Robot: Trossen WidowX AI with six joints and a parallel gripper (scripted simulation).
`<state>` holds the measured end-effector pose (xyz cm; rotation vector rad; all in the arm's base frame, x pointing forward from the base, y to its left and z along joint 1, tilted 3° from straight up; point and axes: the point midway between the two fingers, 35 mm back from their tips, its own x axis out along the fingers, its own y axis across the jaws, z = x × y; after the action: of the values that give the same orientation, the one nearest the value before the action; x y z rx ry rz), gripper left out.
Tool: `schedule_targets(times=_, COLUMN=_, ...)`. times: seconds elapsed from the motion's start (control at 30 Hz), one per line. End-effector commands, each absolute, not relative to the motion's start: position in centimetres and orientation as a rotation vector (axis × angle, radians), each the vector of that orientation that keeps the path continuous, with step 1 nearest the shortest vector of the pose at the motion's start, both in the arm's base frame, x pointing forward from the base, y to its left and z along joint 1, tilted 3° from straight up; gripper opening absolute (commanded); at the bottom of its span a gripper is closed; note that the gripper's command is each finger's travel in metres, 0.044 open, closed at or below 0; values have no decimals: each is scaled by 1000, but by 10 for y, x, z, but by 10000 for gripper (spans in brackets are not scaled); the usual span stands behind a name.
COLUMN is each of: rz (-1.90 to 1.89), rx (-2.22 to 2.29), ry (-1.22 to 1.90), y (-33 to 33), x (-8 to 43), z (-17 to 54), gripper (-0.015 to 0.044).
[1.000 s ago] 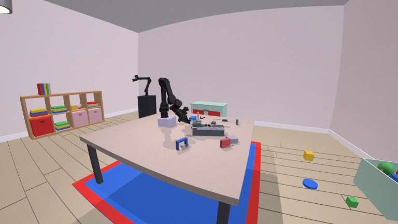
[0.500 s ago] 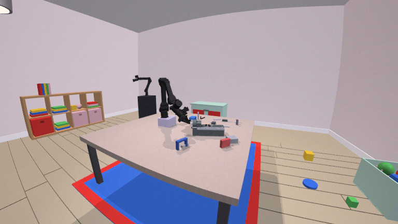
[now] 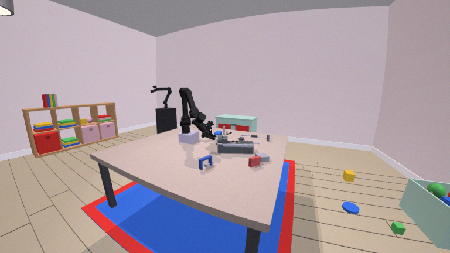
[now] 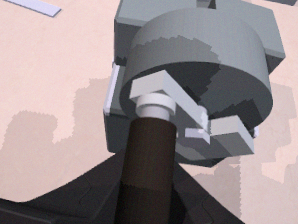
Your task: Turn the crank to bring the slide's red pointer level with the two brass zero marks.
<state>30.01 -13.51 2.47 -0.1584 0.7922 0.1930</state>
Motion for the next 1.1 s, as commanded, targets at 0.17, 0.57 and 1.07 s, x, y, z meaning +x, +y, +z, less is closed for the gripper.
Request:
schedule_targets(times=0.17, rz=209, rx=-143, ry=807, y=-129, x=299, z=17, gripper=0)
schedule_targets(times=0.57, rz=209, rx=-143, ry=807, y=-128, x=299, z=16, gripper=0)
schedule_targets(times=1.07, rz=209, rx=-142, ry=807, y=-127, x=299, z=13, gripper=0)
